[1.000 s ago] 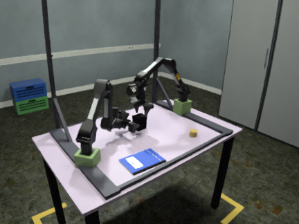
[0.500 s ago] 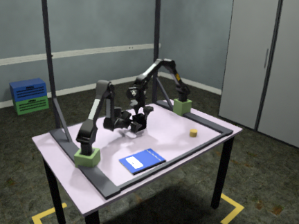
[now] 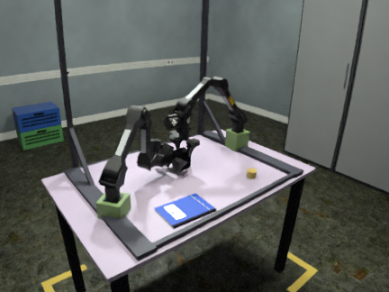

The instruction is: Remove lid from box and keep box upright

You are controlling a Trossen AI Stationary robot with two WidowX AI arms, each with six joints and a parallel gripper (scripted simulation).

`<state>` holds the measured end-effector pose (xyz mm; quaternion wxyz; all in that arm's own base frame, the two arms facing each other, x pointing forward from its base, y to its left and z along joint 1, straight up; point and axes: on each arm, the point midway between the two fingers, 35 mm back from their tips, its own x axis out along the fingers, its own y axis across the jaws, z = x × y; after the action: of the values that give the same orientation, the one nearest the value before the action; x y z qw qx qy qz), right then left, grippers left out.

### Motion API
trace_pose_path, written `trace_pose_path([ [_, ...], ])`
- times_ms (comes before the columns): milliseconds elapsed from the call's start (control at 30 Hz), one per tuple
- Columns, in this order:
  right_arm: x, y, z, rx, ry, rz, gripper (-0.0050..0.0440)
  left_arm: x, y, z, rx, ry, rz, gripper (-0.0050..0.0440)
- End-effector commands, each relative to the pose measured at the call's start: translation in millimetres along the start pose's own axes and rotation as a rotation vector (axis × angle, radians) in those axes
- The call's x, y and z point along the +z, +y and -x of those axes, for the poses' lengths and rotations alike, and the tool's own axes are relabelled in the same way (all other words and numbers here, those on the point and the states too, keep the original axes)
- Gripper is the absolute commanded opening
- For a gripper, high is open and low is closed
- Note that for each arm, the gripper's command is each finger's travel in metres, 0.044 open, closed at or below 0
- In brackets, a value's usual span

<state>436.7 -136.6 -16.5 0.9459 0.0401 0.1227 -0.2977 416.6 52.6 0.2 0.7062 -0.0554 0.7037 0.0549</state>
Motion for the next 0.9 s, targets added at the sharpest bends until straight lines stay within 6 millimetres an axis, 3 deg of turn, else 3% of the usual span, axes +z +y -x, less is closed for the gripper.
trace_pose_path([
  [0, 7.6, 0.7, -8.4, 0.000, -0.018, -0.007, 0.0440, 4.2, 0.3, 8.6, 0.000, -0.026, 0.001, 0.0421],
  [367, 7.6, 0.7, -9.3, 0.000, -0.018, -0.007, 0.0440, 4.2, 0.3, 8.6, 0.000, -0.026, 0.001, 0.0421],
  [500, 7.6, 0.7, -9.3, 0.000, -0.018, -0.007, 0.0344, 4.2, 0.3, 8.6, 0.000, -0.026, 0.001, 0.0421],
  [733, 7.6, 0.7, -9.3, 0.000, -0.018, -0.007, 0.0322, 4.2, 0.3, 8.6, 0.000, -0.026, 0.001, 0.0421],
  [867, 7.6, 0.7, -9.3, 0.000, -0.018, -0.007, 0.0282, 4.2, 0.3, 8.6, 0.000, -0.026, 0.001, 0.0421],
])
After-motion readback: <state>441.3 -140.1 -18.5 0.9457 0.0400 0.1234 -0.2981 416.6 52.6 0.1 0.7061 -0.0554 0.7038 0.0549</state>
